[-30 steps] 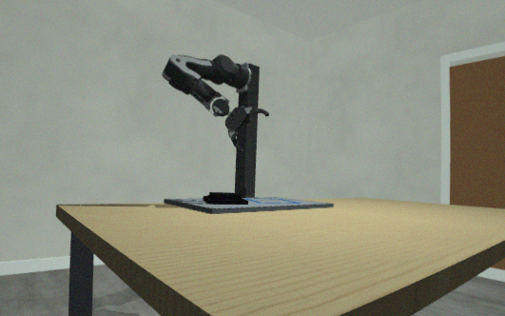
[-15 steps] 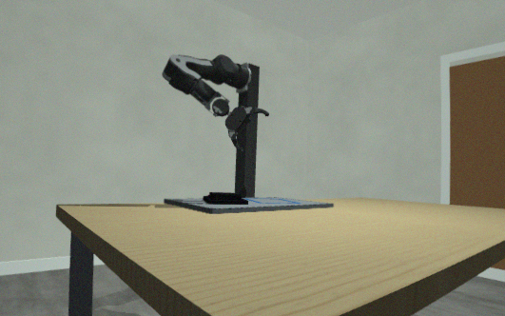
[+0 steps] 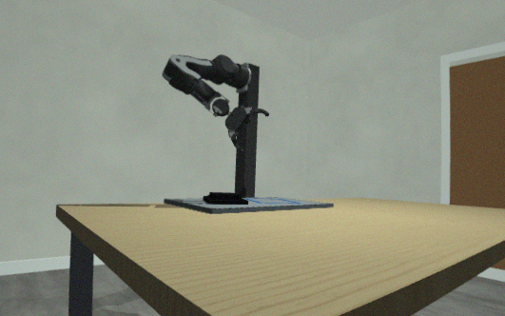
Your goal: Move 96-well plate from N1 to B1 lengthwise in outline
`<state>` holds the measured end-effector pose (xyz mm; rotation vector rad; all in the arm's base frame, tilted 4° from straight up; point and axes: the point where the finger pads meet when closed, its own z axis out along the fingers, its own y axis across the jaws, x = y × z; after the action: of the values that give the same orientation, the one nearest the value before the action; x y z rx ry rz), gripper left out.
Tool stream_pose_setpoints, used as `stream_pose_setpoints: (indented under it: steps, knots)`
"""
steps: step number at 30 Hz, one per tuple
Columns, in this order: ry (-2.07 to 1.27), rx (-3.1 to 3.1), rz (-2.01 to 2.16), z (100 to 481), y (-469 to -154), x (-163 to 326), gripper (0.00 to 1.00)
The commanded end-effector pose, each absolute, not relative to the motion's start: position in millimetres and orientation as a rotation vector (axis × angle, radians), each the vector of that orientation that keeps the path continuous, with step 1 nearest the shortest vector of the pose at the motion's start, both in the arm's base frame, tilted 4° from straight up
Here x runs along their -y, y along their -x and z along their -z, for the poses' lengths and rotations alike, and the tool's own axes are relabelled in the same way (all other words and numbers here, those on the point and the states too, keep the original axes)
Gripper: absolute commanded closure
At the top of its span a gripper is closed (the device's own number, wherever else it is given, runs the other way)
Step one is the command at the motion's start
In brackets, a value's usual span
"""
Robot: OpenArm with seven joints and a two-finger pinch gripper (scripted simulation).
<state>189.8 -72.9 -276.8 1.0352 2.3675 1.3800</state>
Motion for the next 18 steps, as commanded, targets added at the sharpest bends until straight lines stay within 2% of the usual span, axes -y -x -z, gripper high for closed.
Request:
stream_pose_setpoints:
  steps: [1, 5, 7, 18]
  knots:
    - [-1.026, -2.416, -1.326, 283, -190, 79, 0.03]
    - [-0.991, -2.605, -1.090, 309, -189, 104, 0.17]
    - [-0.991, -2.605, -1.090, 309, -189, 104, 0.23]
    - [-0.981, -2.640, -1.033, 314, -190, 110, 0.23]
